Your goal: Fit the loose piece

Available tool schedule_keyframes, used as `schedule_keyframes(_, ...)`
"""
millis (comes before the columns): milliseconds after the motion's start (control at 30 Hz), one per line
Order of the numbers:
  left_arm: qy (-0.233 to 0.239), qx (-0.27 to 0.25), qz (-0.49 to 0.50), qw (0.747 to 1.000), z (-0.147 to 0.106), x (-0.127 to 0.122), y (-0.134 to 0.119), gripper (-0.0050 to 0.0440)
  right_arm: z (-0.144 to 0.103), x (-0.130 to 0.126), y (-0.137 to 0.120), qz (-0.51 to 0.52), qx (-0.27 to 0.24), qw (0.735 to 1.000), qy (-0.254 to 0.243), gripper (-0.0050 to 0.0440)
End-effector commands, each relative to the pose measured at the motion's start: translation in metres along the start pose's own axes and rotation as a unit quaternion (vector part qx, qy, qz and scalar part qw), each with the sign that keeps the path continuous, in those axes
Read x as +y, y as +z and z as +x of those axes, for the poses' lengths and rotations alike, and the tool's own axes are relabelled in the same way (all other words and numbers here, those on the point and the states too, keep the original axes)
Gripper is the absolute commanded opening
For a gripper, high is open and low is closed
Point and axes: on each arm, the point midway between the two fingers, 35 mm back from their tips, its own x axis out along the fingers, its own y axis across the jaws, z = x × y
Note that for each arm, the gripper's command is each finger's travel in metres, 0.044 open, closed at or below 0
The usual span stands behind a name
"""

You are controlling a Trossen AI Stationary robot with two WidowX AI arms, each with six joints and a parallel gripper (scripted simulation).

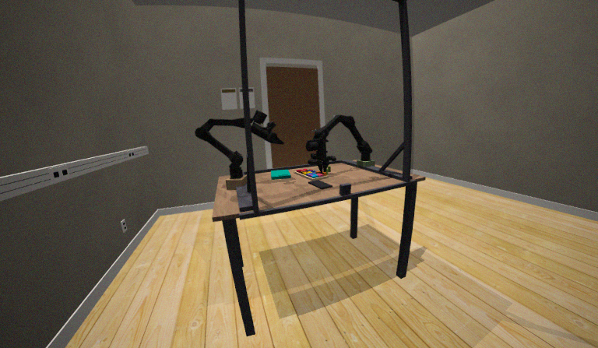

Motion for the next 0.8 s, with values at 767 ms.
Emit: schedule_keyframes(767,-0.001,-0.008,0.000,1.000,-0.003,0.000,0.005,0.0440,0.000,0.010,0.002,0.001,-0.011,1.000,0.015,-0.0050)
